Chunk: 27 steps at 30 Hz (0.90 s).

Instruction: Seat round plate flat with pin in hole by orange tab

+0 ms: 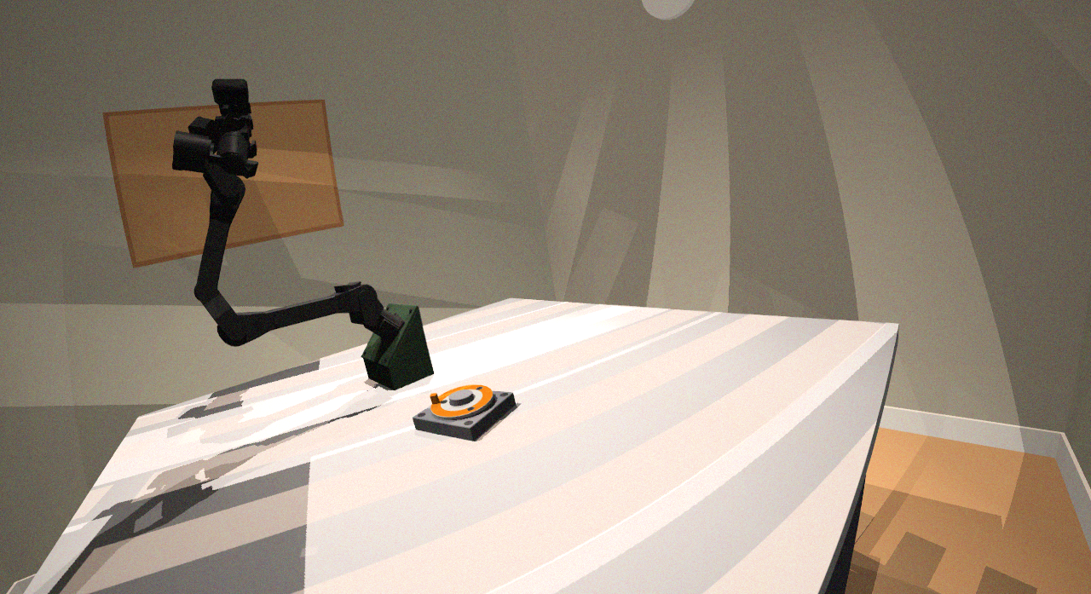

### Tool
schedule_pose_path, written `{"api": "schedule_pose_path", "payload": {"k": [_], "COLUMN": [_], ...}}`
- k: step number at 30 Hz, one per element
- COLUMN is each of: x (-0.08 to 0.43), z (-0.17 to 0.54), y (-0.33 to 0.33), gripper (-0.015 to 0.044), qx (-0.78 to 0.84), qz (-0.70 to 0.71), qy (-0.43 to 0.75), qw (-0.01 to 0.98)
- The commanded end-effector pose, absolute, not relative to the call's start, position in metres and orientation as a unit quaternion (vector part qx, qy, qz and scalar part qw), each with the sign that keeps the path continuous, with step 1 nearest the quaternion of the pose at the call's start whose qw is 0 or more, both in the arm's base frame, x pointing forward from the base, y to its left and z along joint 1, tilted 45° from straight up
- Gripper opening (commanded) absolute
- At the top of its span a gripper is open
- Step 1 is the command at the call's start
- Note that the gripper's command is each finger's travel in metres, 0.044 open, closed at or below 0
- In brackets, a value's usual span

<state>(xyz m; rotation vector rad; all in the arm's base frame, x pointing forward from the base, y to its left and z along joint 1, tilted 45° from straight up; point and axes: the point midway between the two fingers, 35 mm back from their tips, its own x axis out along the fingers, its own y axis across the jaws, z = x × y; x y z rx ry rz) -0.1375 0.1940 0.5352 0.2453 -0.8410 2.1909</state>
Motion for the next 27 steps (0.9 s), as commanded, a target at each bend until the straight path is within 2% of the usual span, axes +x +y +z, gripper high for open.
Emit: {"api": "schedule_pose_path", "payload": {"k": [1,7,13,22,27], "x": [-0.106,-0.048,0.037,0.151,0.217], "z": [0.497,0.443,0.361,0.258,0.192], "y": [0.256,0.314,0.354,0.341,0.293], "gripper": [0.0,0.0,0.0,0.0,0.0], "qx": [0.035,-0.028,-0.081,-0.148,-0.188], "qz": [0.844,0.798,0.703,0.507,0.344], "qy": [-0.239,-0.121,0.048,0.23,0.34], "qw": [0.478,0.59,0.705,0.818,0.855]}}
